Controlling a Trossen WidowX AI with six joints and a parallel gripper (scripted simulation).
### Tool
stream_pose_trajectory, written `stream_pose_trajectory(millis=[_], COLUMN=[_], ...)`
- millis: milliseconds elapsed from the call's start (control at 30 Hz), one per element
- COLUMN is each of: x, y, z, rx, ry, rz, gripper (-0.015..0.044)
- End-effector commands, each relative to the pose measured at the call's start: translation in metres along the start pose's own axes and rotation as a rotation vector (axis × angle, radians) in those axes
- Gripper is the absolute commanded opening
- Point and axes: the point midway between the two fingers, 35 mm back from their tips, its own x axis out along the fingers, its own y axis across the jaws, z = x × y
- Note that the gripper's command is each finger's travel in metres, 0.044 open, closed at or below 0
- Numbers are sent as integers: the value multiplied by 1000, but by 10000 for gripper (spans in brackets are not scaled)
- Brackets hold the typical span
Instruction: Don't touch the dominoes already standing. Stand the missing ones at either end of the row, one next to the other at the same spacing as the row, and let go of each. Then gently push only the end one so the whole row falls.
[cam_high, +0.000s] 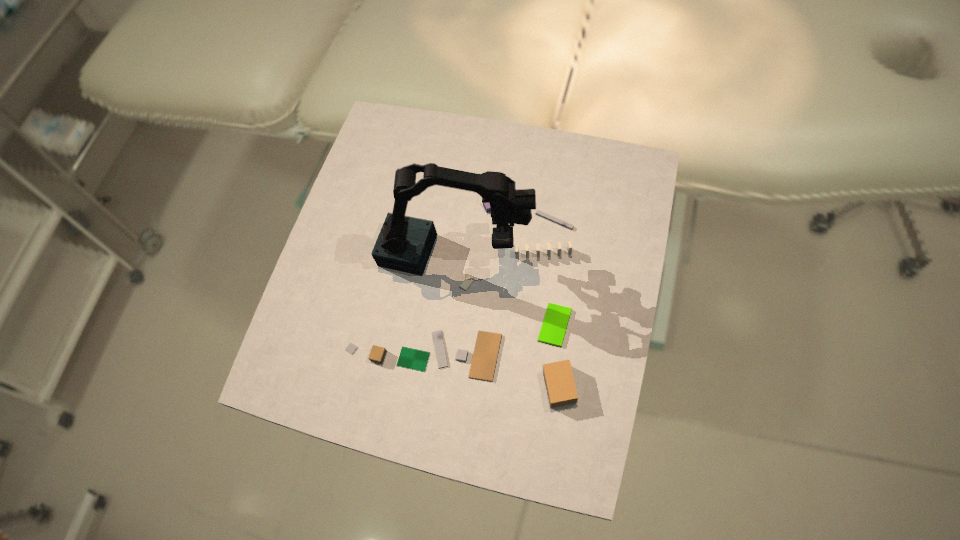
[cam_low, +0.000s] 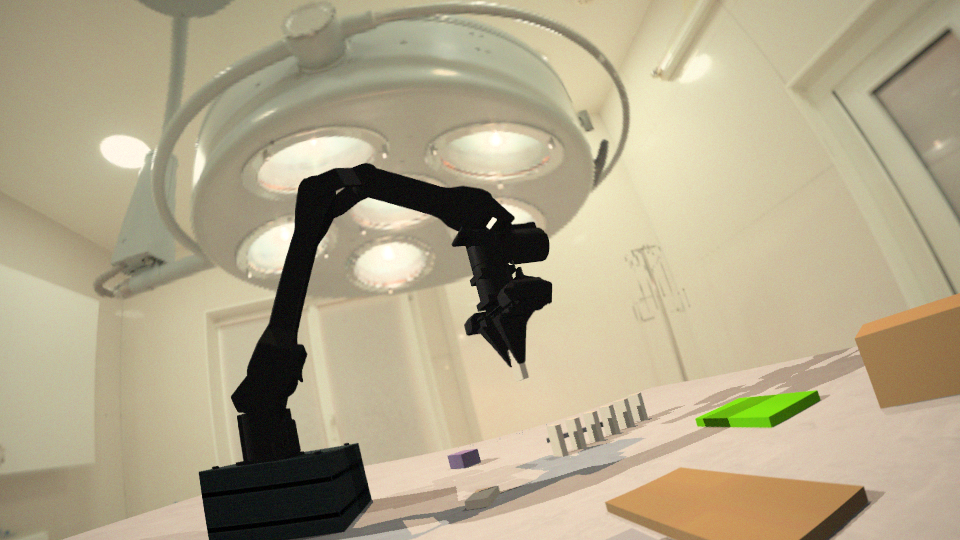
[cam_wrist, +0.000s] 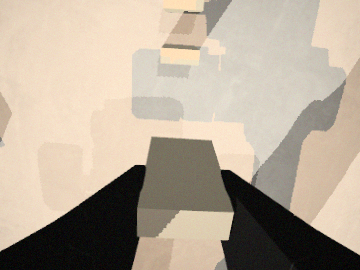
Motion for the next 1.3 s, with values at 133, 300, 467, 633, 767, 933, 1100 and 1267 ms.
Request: stream_pose_trajectory(millis=[133, 300, 467, 633, 767, 933, 1100, 1267], x=[51, 82, 113, 122, 122, 122, 122, 122], y=[1, 1, 1, 1, 1, 1, 1, 1], z=[4, 2, -2, -4, -4, -4, -4, -4], rx=[-8, -8, -8, -8, -8, -8, -8, -8], ry=[4, 4, 5, 5, 5, 5, 5, 5], rz=[1, 1, 1, 1, 1, 1, 1, 1], gripper=[107, 107, 107, 107, 107, 107, 212, 343])
